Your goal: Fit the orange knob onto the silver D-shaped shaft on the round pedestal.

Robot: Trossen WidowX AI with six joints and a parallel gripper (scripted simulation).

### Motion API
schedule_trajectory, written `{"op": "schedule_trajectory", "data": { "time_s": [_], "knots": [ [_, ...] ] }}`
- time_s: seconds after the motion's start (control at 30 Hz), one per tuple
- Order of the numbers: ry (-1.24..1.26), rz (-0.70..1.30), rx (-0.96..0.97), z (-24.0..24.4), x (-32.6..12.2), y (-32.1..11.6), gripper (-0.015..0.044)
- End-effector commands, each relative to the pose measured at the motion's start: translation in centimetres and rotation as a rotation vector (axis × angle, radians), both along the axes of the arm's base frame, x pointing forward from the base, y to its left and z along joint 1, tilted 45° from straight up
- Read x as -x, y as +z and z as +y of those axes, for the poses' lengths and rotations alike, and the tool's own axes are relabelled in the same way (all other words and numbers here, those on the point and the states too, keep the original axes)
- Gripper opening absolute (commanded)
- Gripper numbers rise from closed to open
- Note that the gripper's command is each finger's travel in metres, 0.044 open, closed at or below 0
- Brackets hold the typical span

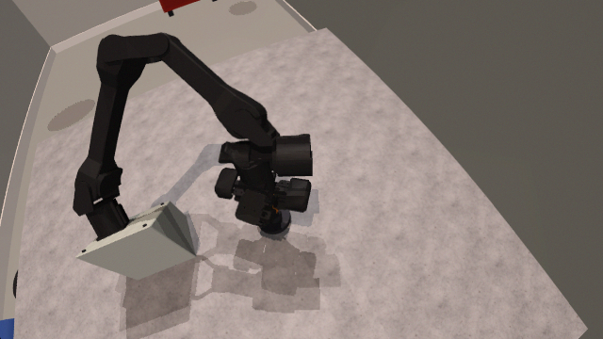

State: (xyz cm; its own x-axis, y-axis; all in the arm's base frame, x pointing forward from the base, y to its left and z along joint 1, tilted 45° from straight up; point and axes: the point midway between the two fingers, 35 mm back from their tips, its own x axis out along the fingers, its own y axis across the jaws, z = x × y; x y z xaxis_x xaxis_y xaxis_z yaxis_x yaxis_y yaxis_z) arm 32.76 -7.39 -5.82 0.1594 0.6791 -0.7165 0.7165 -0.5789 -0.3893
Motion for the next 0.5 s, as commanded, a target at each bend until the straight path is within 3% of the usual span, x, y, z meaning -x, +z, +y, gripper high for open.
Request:
{"op": "schedule_trajectory", "data": {
  "time_s": [0.0, 0.47],
  "knots": [
    [-0.004, 0.002, 0.0, -0.04, 0.18, -0.05, 0.0],
    [-0.042, 0.039, -0.008, -0.23, 0.29, 0.42, 0.0]
  ]
}}
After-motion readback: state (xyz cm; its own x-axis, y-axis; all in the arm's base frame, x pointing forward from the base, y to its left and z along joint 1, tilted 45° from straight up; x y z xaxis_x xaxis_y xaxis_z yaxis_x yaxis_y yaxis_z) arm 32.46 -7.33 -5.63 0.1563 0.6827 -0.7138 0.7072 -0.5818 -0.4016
